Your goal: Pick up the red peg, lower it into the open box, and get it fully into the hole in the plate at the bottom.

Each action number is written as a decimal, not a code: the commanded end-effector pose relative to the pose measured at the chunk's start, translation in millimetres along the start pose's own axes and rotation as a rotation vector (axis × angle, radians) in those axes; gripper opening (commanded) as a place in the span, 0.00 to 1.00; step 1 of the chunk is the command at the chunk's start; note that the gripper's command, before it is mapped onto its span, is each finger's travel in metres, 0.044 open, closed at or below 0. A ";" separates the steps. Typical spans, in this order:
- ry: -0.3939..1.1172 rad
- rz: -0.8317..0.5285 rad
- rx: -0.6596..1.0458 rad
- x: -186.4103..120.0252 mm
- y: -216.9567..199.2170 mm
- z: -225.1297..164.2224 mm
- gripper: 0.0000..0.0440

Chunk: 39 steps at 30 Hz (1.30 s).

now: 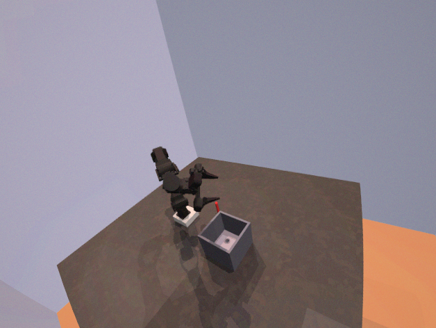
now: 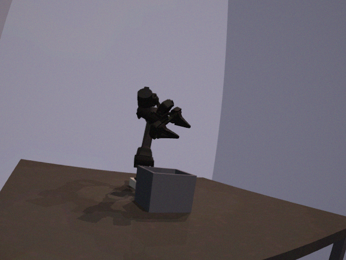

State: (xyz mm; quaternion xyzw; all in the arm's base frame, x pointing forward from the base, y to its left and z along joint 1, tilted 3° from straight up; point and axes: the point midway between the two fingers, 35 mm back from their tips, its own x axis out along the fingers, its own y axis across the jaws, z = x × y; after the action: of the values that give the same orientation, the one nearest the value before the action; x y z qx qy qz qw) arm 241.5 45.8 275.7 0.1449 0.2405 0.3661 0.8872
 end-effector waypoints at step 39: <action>0.698 -0.472 1.099 45.7 58.3 -130.2 1.00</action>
State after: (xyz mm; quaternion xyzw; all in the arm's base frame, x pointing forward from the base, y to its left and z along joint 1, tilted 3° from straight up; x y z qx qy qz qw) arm 173.6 128.2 187.8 0.3908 0.6646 0.0600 0.6340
